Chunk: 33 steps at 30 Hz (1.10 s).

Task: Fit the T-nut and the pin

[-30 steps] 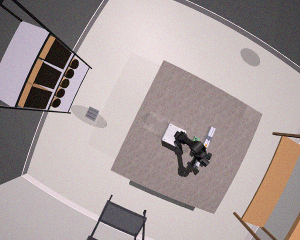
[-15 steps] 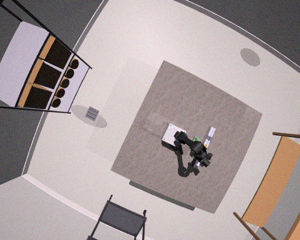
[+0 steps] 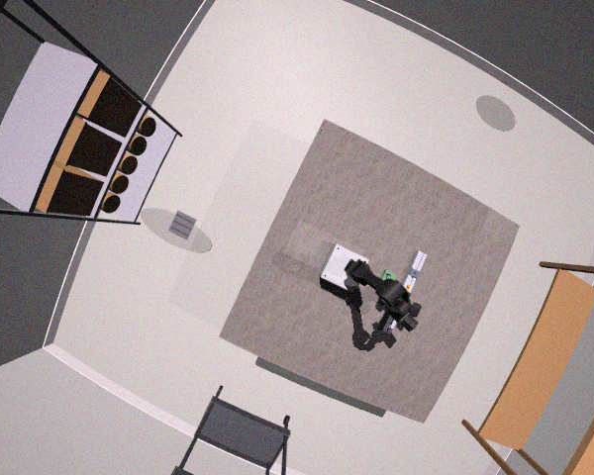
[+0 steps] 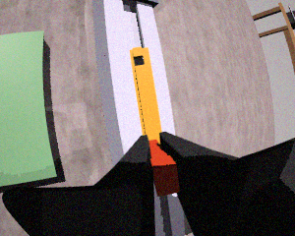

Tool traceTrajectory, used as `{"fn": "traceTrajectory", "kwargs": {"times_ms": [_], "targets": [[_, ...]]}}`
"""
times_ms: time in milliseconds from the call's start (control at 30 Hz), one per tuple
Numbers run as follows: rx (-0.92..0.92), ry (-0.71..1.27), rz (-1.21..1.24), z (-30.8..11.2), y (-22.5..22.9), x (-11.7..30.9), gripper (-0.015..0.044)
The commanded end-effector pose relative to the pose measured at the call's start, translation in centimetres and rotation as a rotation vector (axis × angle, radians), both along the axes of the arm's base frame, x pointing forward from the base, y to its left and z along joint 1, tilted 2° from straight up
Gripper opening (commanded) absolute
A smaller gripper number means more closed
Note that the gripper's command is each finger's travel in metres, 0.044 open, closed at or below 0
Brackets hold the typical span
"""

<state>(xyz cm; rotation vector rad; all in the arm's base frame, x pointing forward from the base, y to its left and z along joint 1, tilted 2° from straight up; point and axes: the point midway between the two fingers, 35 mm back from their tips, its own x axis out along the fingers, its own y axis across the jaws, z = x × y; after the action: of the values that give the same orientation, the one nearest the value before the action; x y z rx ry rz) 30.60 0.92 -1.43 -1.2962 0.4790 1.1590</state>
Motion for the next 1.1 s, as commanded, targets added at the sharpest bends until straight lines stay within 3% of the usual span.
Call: {"fn": "traceTrajectory", "kwargs": {"times_ms": [0,1067], "targets": [[-0.002,0.001,-0.002,0.13,-0.04,0.21,-0.0150],[-0.009,0.072,0.002,0.25,0.01,0.56,-0.0150]]}}
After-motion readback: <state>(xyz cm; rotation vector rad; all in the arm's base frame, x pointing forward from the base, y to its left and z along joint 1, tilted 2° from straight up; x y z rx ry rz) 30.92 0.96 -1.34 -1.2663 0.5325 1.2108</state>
